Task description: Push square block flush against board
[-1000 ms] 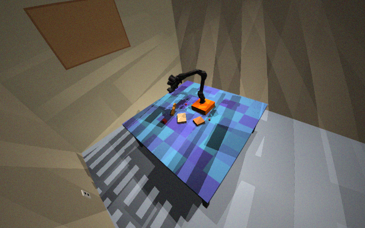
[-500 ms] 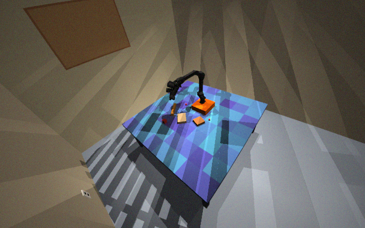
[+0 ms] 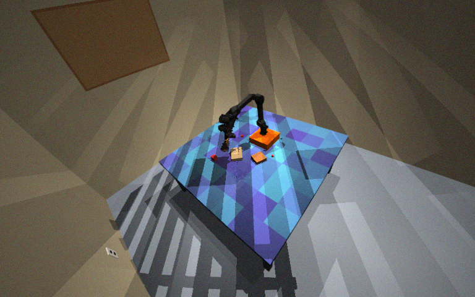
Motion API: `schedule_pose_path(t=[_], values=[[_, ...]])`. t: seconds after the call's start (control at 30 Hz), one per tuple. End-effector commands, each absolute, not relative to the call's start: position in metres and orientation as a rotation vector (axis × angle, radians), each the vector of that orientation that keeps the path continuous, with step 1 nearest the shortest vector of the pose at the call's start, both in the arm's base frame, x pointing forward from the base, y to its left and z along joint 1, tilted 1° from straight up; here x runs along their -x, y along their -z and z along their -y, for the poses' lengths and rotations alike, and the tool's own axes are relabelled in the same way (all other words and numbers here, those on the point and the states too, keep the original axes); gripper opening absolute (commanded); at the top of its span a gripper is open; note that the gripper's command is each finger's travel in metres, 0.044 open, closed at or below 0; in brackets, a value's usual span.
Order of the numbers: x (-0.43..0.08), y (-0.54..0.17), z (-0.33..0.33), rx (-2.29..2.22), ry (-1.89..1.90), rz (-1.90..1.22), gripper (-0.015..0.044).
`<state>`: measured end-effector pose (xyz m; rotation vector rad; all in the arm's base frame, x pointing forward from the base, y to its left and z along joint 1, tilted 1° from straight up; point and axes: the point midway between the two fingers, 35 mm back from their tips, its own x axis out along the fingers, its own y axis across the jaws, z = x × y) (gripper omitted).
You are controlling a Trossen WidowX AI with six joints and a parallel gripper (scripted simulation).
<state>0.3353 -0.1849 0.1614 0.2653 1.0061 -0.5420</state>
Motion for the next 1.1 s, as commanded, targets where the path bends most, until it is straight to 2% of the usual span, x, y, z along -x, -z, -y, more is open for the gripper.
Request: schedule_pose_path(t=[0.0, 0.57, 1.07], values=[[-0.348, -0.155, 0.163, -0.187, 0.439, -1.055, 0.0], [-0.385, -0.114, 0.062, 0.125, 0.049, -1.23, 0.0], [-0.387, -0.076, -0.039, 0.464, -0.367, -1.349, 0.0]])
